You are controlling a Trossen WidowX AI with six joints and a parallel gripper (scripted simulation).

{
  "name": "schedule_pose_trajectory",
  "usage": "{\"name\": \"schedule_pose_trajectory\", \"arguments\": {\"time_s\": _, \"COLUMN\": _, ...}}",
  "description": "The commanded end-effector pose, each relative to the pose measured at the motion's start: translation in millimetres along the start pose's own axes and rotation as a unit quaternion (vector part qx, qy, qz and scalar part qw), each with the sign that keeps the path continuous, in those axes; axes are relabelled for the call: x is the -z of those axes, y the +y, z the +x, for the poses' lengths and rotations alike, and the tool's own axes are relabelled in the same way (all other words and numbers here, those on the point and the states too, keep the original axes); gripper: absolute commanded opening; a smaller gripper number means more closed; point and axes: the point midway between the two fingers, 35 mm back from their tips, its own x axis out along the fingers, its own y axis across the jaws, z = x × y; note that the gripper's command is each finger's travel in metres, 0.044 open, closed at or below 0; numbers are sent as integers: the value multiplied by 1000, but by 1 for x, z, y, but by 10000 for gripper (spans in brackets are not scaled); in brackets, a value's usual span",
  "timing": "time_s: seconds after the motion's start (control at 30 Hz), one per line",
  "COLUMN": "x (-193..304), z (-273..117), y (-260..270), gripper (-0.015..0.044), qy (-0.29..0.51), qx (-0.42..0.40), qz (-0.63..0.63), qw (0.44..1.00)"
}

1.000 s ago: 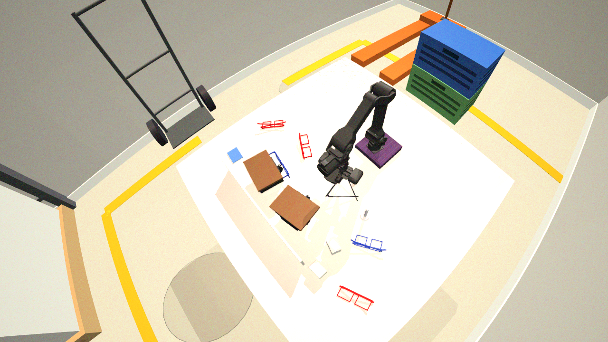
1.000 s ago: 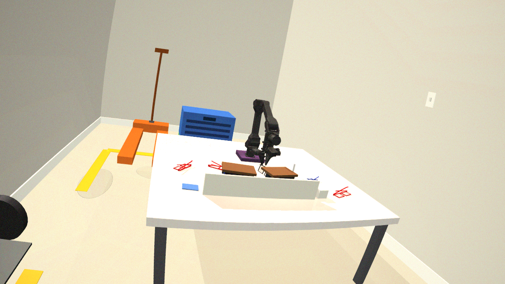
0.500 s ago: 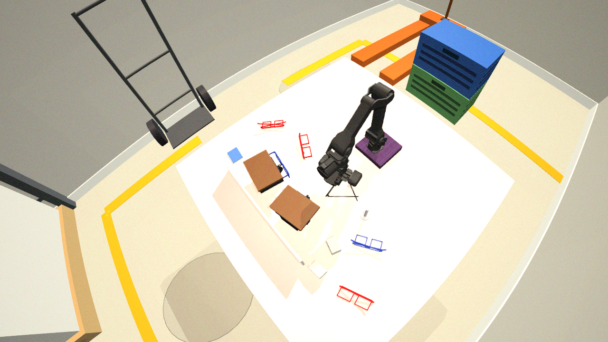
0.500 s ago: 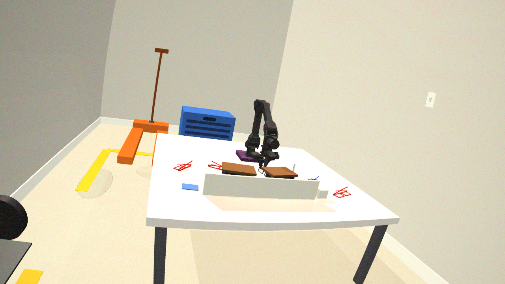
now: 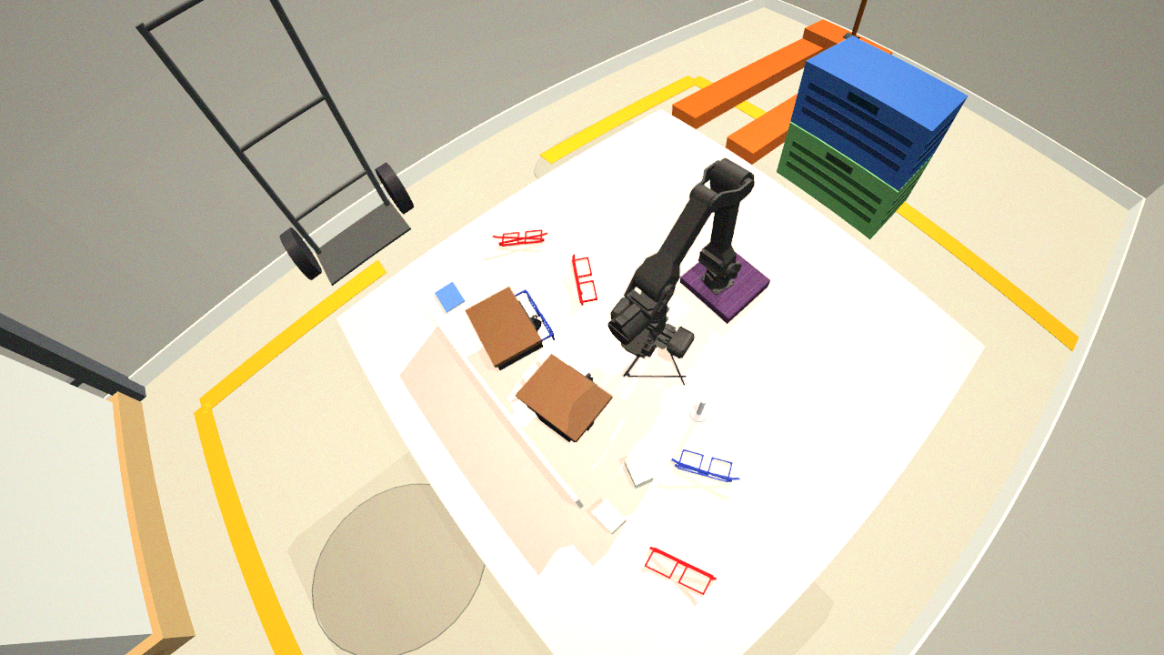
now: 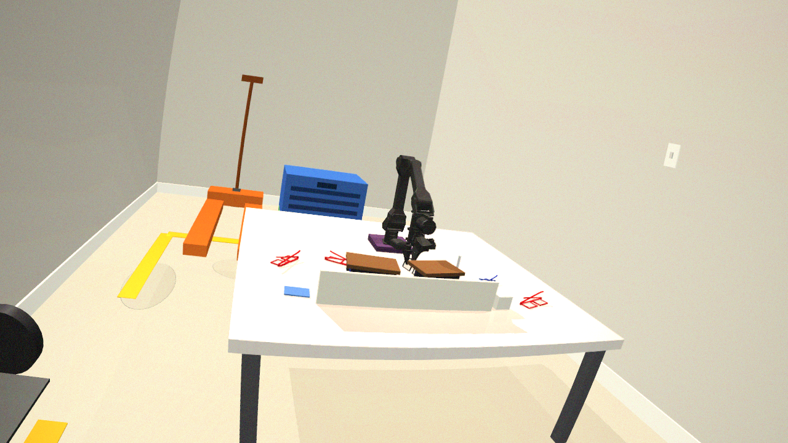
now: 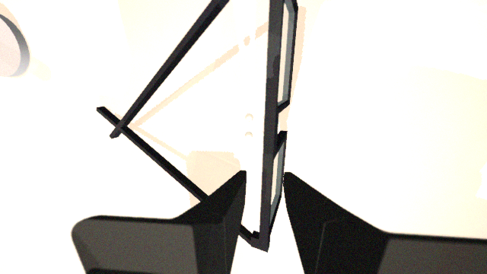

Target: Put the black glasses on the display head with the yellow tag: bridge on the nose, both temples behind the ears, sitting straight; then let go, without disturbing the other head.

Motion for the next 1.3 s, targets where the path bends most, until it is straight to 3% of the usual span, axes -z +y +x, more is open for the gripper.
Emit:
{"name": "schedule_pose_trajectory", "arguments": {"time_s": 0.0, "x": 0, "z": 0, "y": 0, "gripper": 100, "qy": 0, "qx": 0, "qz": 0, "qw": 1000}}
{"name": "schedule_pose_trajectory", "arguments": {"time_s": 0.5, "x": 0, "z": 0, "y": 0, "gripper": 0, "qy": 0, "qx": 0, "qz": 0, "qw": 1000}}
{"name": "schedule_pose_trajectory", "arguments": {"time_s": 0.73, "x": -1, "z": -3, "y": 0, "gripper": 0, "qy": 0, "qx": 0, "qz": 0, "qw": 1000}}
{"name": "schedule_pose_trajectory", "arguments": {"time_s": 1.27, "x": -5, "z": -82, "y": -1, "gripper": 0, "qy": 1, "qx": 1, "qz": 1, "qw": 1000}}
